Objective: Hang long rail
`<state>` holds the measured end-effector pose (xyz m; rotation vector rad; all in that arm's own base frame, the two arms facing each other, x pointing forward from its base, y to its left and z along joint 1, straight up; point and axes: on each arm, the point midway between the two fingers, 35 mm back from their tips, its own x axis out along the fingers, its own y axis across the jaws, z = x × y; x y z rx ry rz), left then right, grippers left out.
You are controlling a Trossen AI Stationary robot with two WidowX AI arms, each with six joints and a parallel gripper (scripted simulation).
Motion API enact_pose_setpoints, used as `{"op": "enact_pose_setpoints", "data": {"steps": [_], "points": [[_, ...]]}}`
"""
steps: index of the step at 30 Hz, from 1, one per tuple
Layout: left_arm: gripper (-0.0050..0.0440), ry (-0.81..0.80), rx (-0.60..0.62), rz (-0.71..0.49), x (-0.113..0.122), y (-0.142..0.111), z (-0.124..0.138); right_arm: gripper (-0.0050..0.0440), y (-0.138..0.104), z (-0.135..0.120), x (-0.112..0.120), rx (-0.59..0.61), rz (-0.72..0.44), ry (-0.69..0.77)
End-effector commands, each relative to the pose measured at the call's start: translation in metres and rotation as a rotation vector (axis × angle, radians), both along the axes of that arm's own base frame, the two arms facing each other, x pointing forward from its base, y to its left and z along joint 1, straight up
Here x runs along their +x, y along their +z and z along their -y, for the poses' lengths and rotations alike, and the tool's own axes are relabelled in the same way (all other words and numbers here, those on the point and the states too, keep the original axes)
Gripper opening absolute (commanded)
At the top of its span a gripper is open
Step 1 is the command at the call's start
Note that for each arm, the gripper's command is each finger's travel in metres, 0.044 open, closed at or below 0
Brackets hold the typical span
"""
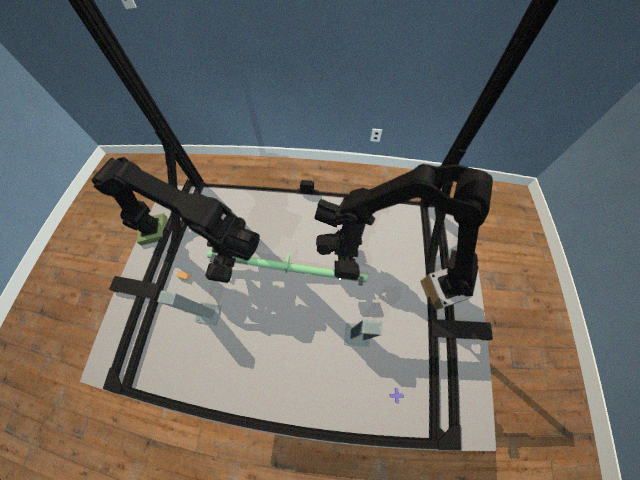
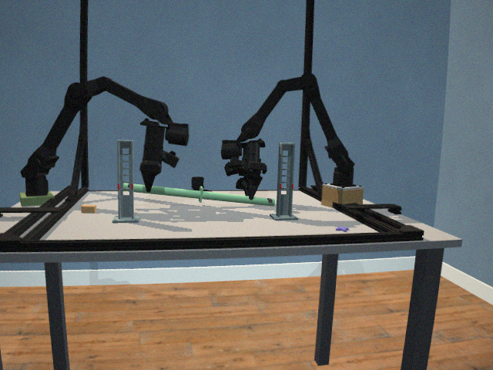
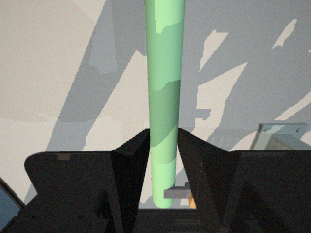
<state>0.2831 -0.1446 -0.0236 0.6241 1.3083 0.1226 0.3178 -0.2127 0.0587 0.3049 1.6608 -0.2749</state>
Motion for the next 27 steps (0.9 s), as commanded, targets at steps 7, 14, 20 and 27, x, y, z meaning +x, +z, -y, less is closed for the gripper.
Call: {"op": "enact_pose_setpoints", "data": {"steps": [7, 14, 20, 27], "points": [[0.0, 0.0, 0.018, -0.033, 0.0, 0.006, -0.002, 0.0, 0.002, 0.0, 0.0, -0.009, 0.028, 0.001], [0.0, 0.001, 0.031, -0.079, 0.0, 0.028, -0.001, 0.0, 0.003, 0.0, -0.002, -0.03, 0.077, 0.001], [0.0, 0.001, 0.037, -0.102, 0.0, 0.039, -0.001, 0.0, 0.004, 0.0, -0.003, -0.04, 0.101, 0.002], [0.0, 0.001, 0.037, -0.102, 0.0, 0.039, -0.001, 0.0, 0.004, 0.0, -0.003, -0.04, 0.101, 0.002]]}}
